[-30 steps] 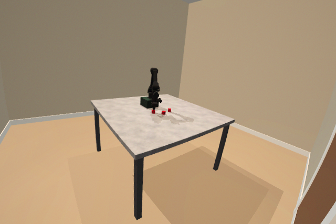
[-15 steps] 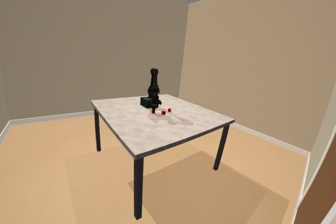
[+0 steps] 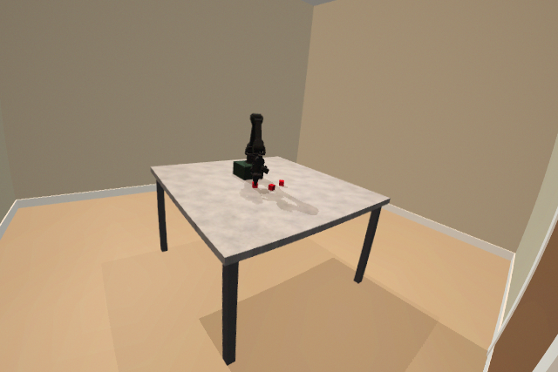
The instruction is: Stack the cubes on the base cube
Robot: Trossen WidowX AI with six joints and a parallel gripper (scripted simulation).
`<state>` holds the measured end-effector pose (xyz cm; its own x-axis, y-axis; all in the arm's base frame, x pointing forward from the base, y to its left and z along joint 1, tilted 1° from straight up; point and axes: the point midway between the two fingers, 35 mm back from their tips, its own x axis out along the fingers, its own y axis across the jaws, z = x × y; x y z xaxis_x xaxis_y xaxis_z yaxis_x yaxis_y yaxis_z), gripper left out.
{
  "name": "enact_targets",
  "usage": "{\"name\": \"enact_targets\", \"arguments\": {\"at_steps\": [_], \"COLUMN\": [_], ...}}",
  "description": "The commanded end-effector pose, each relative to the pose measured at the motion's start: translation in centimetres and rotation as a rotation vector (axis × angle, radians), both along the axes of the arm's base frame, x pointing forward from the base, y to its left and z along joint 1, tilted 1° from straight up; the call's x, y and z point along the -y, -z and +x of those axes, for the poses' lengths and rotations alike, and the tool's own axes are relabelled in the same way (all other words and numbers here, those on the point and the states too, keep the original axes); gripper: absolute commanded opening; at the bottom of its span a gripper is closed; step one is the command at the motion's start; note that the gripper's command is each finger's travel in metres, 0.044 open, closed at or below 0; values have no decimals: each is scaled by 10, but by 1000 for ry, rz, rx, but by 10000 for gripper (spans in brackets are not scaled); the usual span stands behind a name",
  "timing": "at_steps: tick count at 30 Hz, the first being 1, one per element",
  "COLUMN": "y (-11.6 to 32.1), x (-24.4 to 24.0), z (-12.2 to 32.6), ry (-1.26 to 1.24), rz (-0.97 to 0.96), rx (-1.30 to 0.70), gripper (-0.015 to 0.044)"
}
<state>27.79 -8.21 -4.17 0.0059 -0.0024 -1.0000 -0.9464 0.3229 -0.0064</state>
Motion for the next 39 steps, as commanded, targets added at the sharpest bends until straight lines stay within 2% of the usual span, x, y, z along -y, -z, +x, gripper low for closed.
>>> {"name": "enact_targets", "arguments": {"at_steps": [1,31,39], "y": [-15,-104,-105], "x": [2,4,-2], "z": [6,0,2], "ry": [6,-8,58], "rz": [-9,4,5], "rx": [14,8,8], "gripper": [105,105,105]}}
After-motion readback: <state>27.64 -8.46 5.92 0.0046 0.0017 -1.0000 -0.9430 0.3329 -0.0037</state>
